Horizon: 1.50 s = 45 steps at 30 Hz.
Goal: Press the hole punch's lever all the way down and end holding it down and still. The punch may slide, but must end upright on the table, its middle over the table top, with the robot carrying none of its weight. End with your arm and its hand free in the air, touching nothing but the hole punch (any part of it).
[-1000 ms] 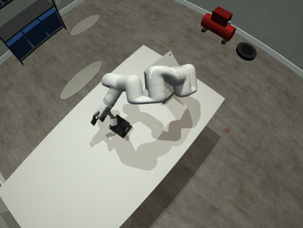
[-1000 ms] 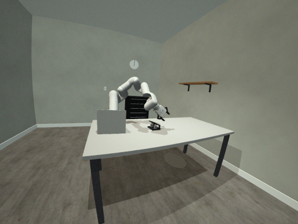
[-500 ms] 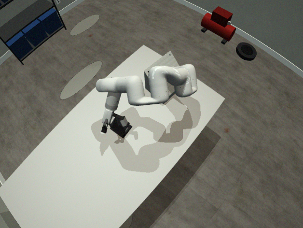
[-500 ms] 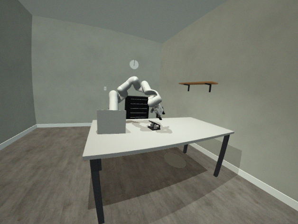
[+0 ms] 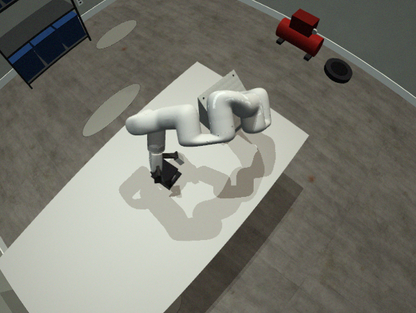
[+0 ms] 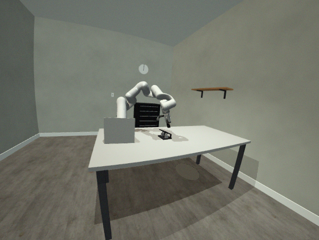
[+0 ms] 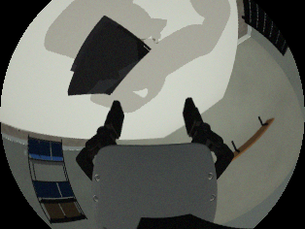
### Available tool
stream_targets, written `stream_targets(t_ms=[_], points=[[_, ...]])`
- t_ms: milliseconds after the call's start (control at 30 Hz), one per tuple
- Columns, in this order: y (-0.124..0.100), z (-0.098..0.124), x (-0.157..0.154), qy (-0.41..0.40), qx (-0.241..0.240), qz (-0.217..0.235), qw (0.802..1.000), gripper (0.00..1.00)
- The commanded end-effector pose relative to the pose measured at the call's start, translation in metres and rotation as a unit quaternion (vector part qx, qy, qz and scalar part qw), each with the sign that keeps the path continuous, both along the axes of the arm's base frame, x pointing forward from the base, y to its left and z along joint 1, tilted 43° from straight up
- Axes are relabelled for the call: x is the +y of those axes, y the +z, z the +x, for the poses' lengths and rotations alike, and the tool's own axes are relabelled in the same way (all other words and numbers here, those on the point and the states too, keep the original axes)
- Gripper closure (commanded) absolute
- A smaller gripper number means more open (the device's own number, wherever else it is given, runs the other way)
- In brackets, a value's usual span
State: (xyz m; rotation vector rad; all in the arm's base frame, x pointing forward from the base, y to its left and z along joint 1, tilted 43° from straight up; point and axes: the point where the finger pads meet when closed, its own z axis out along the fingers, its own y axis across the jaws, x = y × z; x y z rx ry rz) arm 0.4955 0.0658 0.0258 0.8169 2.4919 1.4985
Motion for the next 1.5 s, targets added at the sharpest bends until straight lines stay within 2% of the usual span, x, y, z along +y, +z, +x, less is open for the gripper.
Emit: stream_targets(t_ms=[0,267,533,600,700,767,967,1000,1467], points=[[0.004,-0.011,0.002,0.059,-0.02,-0.025,0.998,0.0],[0.005,-0.038,-0.005,0.175,-0.062,-0.081,0.979,0.0],[0.004,-0.062,-0.023,0.283,-0.097,-0.135,0.945,0.0],[0.004,-0.062,-0.023,0.283,-0.097,-0.135,0.945,0.0],[0.003,-0.072,-0.034,0.329,-0.11,-0.16,0.924,0.0],[0.003,-0.075,-0.038,0.344,-0.114,-0.168,0.917,0.0],[0.003,-0.076,-0.04,0.349,-0.115,-0.17,0.914,0.0],[0.003,-0.076,-0.04,0.349,-0.115,-0.17,0.914,1.0],[0.003,-0.076,-0.04,0.349,-0.115,-0.17,0.914,1.0]])
